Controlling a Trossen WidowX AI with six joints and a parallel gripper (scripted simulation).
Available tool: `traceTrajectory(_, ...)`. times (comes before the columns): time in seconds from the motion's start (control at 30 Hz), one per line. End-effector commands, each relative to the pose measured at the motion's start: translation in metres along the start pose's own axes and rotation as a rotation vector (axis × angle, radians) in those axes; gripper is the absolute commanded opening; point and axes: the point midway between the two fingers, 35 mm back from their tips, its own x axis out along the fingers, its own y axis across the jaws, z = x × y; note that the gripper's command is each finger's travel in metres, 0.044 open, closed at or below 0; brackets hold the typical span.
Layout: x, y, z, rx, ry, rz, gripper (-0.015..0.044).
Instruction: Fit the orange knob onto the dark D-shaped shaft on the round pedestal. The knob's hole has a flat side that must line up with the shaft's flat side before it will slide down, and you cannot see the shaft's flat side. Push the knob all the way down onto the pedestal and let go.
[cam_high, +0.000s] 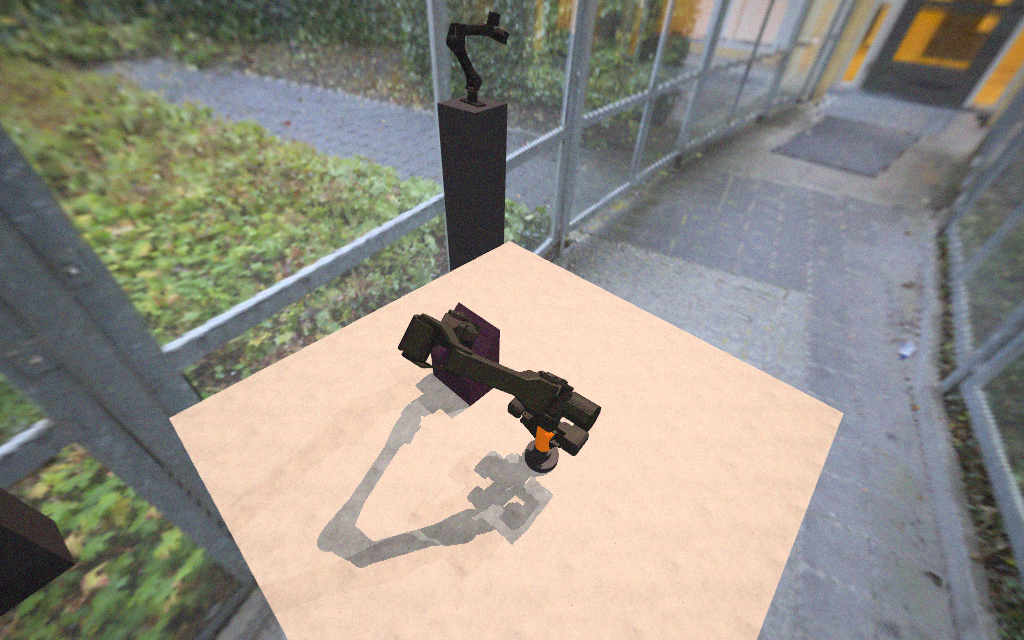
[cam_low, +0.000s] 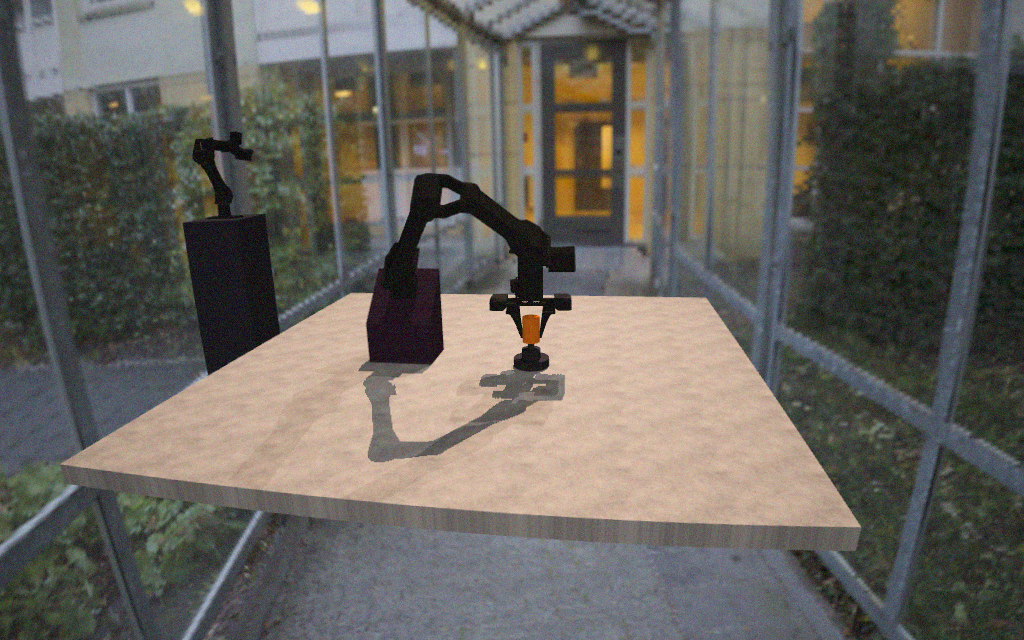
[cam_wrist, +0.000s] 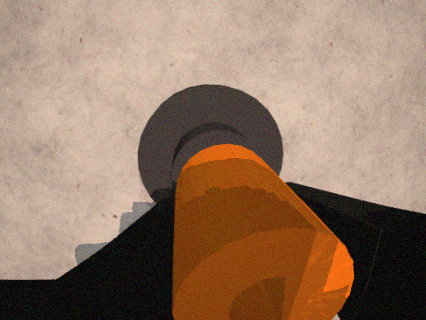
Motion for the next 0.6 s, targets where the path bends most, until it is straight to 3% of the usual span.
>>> traceTrajectory(0.0,0.0008,-0.0004,0.0001,-0.001,0.0,-0.001,0.0)
traceTrajectory(0.57,-0.0025,-0.0006,-0.0004,-0.211,0.0,-0.001,0.0)
